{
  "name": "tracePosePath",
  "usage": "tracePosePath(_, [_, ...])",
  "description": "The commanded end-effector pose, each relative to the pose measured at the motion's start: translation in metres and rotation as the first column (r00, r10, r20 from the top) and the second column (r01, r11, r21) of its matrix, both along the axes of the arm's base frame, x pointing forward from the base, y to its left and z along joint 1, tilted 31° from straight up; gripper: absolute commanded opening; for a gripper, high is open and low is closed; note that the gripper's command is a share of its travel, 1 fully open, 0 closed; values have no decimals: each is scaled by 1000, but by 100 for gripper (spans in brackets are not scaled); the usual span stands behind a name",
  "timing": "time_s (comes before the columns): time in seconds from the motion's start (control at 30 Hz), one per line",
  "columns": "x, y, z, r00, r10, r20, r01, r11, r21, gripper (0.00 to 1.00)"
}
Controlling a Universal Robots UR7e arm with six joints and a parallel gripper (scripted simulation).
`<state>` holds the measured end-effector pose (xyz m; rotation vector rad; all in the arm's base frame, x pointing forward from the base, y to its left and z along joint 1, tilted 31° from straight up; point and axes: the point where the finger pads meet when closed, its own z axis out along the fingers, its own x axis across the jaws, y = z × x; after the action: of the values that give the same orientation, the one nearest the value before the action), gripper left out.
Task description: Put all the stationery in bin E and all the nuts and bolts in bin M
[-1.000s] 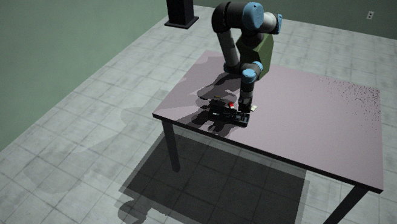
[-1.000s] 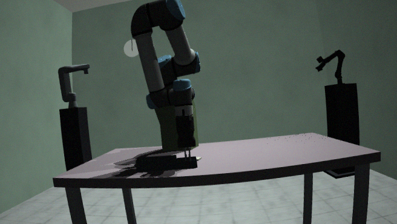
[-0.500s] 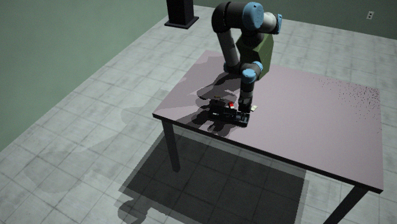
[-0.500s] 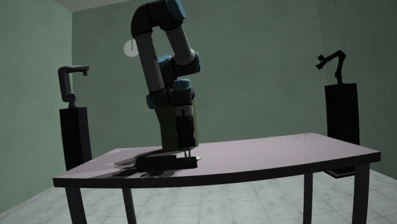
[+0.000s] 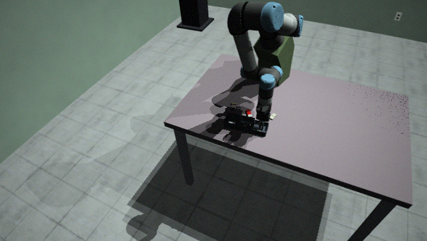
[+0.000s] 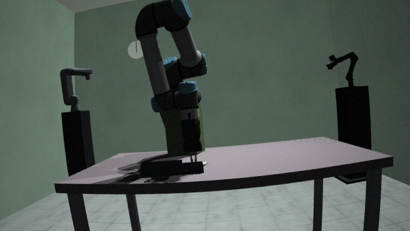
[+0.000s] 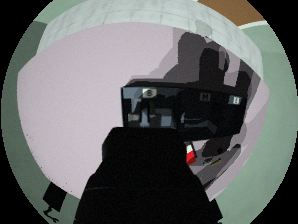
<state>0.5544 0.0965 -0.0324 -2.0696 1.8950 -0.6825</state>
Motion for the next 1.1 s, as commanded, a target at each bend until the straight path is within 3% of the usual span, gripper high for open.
tracePosePath(0.0, [-2, 1, 5, 1000, 0, 2, 0, 1000, 0, 31])
tracePosePath(0.7, [-13, 4, 24, 1000, 0, 2, 0, 1000, 0, 31])
tracePosePath(0.97, [-29, 8, 51, 1000, 0, 2, 0, 1000, 0, 31])
tracePosePath(1.07, [-29, 8, 51, 1000, 0, 2, 0, 1000, 0, 31])
